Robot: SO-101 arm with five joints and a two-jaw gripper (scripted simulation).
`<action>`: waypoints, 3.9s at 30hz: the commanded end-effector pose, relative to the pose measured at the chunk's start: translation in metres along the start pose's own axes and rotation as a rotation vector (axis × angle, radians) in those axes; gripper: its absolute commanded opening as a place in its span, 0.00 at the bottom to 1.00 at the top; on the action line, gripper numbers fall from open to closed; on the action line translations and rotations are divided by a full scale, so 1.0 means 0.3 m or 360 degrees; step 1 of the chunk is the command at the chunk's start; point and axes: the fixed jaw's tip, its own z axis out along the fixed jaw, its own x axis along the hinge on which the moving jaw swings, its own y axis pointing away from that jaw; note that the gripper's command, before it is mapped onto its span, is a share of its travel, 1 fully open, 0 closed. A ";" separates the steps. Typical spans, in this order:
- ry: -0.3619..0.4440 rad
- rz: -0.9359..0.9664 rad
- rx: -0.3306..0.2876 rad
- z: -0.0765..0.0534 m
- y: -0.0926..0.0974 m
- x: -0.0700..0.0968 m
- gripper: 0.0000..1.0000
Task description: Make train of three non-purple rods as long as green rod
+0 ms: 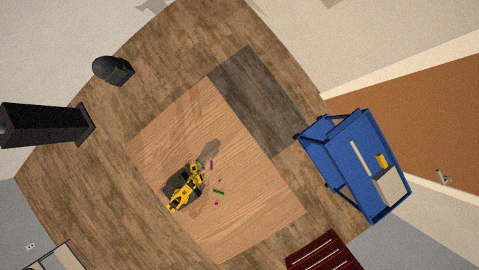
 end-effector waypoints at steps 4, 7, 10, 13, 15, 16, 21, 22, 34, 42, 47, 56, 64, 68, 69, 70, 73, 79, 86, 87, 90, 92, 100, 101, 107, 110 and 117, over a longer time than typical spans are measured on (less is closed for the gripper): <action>-0.0060 0.0450 0.0084 -0.098 -0.015 0.030 0.17; -0.0086 0.0639 0.0114 -0.134 -0.015 0.045 0.17; -0.0098 0.0720 0.0126 -0.149 -0.014 0.051 0.17; -0.0130 0.0922 0.0155 -0.186 -0.010 0.069 0.17; -0.0151 0.1048 0.0173 -0.208 -0.006 0.080 0.17; -0.0162 0.1111 0.0181 -0.218 -0.003 0.086 0.17; -0.0221 0.1423 0.0221 -0.268 0.013 0.115 0.17; -0.0233 0.1482 0.0228 -0.277 0.017 0.121 0.17; -0.0316 0.1858 0.0270 -0.328 0.047 0.157 0.17; -0.0328 0.1910 0.0275 -0.335 0.052 0.162 0.17; -0.0328 0.1910 0.0275 -0.335 0.052 0.162 0.17; -0.0328 0.1910 0.0275 -0.335 0.052 0.162 0.17; -0.0328 0.1910 0.0275 -0.335 0.052 0.162 0.17; -0.0328 0.1910 0.0275 -0.335 0.052 0.162 0.17; -0.0328 0.1910 0.0275 -0.335 0.052 0.162 0.17; -0.0328 0.1910 0.0275 -0.335 0.052 0.162 0.17; -0.0328 0.1910 0.0275 -0.335 0.052 0.162 0.17; -0.0328 0.1910 0.0275 -0.335 0.052 0.162 0.17; -0.0328 0.1910 0.0275 -0.335 0.052 0.162 0.17; -0.0328 0.1910 0.0275 -0.335 0.052 0.162 0.17; -0.0328 0.1910 0.0275 -0.335 0.052 0.162 0.17; -0.0328 0.1910 0.0275 -0.335 0.052 0.162 0.17; -0.0328 0.1910 0.0275 -0.335 0.052 0.162 0.17; -0.0328 0.1910 0.0275 -0.335 0.052 0.162 0.17; -0.0328 0.1910 0.0275 -0.335 0.052 0.162 0.17; -0.0328 0.1910 0.0275 -0.335 0.052 0.162 0.17; -0.0328 0.1910 0.0275 -0.335 0.052 0.162 0.17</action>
